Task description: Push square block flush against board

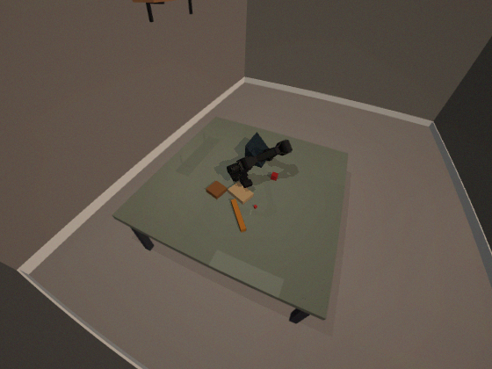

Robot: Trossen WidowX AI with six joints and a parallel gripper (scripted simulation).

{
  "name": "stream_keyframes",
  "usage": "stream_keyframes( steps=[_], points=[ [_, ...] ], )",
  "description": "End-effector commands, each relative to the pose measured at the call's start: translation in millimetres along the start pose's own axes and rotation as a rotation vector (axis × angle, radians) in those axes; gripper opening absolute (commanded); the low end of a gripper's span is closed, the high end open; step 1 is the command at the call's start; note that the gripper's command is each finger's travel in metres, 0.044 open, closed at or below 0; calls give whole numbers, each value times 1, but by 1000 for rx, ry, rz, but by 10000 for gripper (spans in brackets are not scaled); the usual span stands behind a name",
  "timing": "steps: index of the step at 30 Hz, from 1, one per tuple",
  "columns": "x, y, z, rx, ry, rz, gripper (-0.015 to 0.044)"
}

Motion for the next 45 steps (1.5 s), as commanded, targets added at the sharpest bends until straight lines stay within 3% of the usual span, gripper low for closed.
stream_keyframes(
  steps=[1, 33, 38, 45],
  points=[
    [-3, 2, 2, -1, 3, -2, 0],
    [44, -5, 6, 0, 5, -1, 0],
    [39, -5, -46, 2, 4, -1, 0],
    [39, -1, -49, 2, 3, -51, 0]
  ],
)
Point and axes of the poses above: the point midway between the two fingers, 35 mm back from their tips, its own z axis out along the fingers, its own y axis across the jaws, x = y × z, the point moved 5 cm from there along -z, back along the fingers, and after that the axes turned 6 degrees about z, right-handed, at the moved point
